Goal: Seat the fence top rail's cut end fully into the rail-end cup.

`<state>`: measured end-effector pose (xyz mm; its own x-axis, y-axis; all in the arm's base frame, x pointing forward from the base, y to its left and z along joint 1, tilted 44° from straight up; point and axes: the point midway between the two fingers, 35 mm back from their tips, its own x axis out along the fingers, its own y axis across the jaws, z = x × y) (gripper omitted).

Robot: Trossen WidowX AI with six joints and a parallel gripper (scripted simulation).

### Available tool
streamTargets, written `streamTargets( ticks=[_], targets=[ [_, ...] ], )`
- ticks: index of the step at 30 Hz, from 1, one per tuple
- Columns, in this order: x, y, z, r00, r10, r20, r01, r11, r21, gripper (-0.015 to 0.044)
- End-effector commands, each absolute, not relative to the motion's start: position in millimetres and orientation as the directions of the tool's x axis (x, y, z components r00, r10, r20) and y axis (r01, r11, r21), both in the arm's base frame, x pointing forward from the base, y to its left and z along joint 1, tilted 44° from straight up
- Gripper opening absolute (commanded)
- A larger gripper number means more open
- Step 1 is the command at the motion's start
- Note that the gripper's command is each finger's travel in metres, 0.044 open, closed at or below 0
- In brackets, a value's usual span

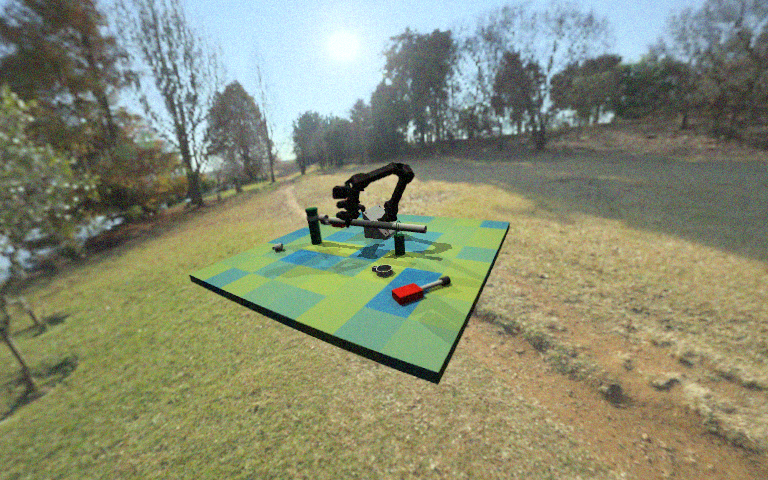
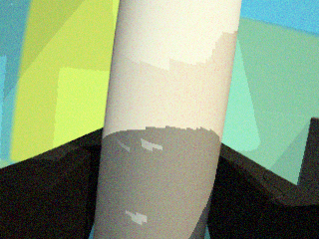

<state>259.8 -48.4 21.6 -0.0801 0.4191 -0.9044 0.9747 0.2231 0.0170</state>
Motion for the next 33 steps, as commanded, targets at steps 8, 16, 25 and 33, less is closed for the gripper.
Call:
streamTargets(
  ticks=[8, 16, 25, 33],
  targets=[
    [266.1, -57.3, 24.2, -0.067, 0.414, -0.908, 0.975, 0.220, 0.029, 0.0000],
    [266.4, -61.1, 24.8, -0.067, 0.413, -0.908, 0.975, 0.220, 0.029, 0.0000],
    [264.9, -62.3, 25.5, -0.067, 0.413, -0.908, 0.975, 0.220, 0.028, 0.0000],
    [263.2, -59.7, 23.3, -0.067, 0.413, -0.908, 0.975, 0.220, 0.028, 0.0000]
  ],
)
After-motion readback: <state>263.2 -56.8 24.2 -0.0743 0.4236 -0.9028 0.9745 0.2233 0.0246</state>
